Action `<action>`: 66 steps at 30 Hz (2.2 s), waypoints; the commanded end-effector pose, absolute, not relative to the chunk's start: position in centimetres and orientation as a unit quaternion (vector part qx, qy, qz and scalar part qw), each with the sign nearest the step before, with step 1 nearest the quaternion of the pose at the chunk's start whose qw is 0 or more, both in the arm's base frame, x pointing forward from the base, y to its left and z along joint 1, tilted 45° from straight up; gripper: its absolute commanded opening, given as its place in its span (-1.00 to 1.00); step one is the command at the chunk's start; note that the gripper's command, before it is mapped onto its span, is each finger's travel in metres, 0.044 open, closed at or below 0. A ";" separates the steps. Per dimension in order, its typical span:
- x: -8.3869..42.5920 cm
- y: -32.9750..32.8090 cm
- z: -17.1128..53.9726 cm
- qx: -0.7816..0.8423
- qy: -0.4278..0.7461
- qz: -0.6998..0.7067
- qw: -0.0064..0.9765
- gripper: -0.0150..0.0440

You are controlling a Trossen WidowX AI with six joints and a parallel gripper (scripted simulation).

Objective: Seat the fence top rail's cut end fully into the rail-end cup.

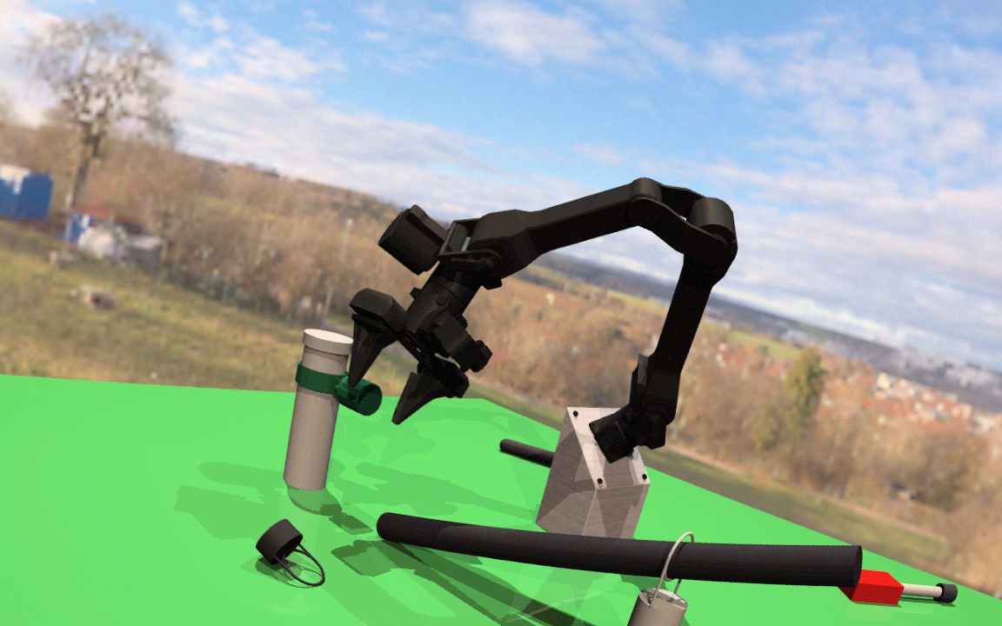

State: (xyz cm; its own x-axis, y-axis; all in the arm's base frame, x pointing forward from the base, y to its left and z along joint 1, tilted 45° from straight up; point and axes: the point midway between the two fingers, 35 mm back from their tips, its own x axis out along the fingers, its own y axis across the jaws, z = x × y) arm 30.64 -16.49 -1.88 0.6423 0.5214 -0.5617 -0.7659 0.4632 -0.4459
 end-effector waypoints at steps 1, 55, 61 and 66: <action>30.5 -16.5 -1.0 -0.351 0.175 0.383 0.836 1.00; 30.9 -2.7 10.2 -0.290 0.258 0.587 0.711 1.00; 31.1 -2.2 9.6 -0.290 0.258 0.587 0.711 1.00; 31.5 -0.3 7.7 -0.290 0.258 0.587 0.711 1.00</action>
